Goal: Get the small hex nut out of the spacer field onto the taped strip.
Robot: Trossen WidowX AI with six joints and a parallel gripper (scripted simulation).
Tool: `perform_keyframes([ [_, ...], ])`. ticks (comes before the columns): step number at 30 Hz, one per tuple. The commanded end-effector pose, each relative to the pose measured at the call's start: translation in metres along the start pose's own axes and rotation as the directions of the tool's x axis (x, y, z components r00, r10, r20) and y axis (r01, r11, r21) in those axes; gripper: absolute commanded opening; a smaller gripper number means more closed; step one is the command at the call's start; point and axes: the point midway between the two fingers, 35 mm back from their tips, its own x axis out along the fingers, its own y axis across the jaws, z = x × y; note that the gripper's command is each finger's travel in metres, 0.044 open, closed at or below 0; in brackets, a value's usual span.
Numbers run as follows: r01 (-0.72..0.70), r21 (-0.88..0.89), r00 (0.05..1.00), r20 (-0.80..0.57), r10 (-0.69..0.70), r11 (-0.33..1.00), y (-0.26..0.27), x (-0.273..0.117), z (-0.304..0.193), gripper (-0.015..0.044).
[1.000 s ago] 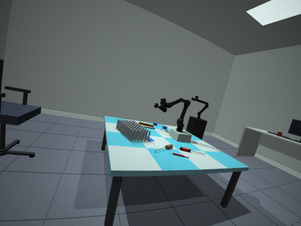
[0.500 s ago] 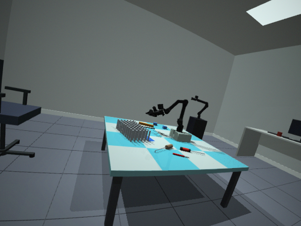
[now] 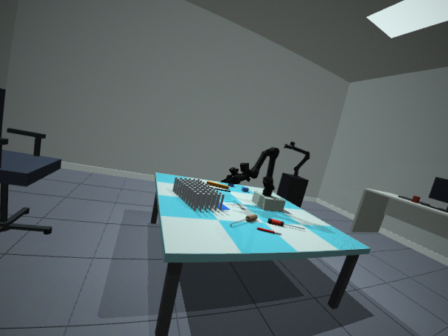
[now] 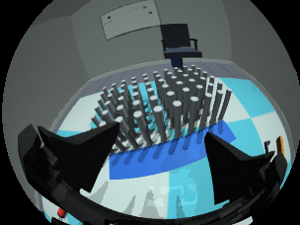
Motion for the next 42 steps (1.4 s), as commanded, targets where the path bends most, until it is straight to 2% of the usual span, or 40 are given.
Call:
perform_keyframes([
  [1,-0.021,-0.013,1.0,0.002,0.021,1.0,0.005,-0.001,-0.002,0.044],
  [31,-0.023,-0.013,1.0,-0.003,0.023,1.0,0.006,0.0,-0.002,0.044],
  [36,-0.088,-0.031,0.984,-0.156,0.083,0.996,0.041,0.021,-0.024,0.044],
  [40,-0.172,-0.062,0.923,-0.358,0.139,0.983,0.092,0.036,-0.056,0.044],
  [42,-0.189,-0.014,0.891,-0.424,0.165,0.982,0.11,0.03,-0.066,0.044],
])
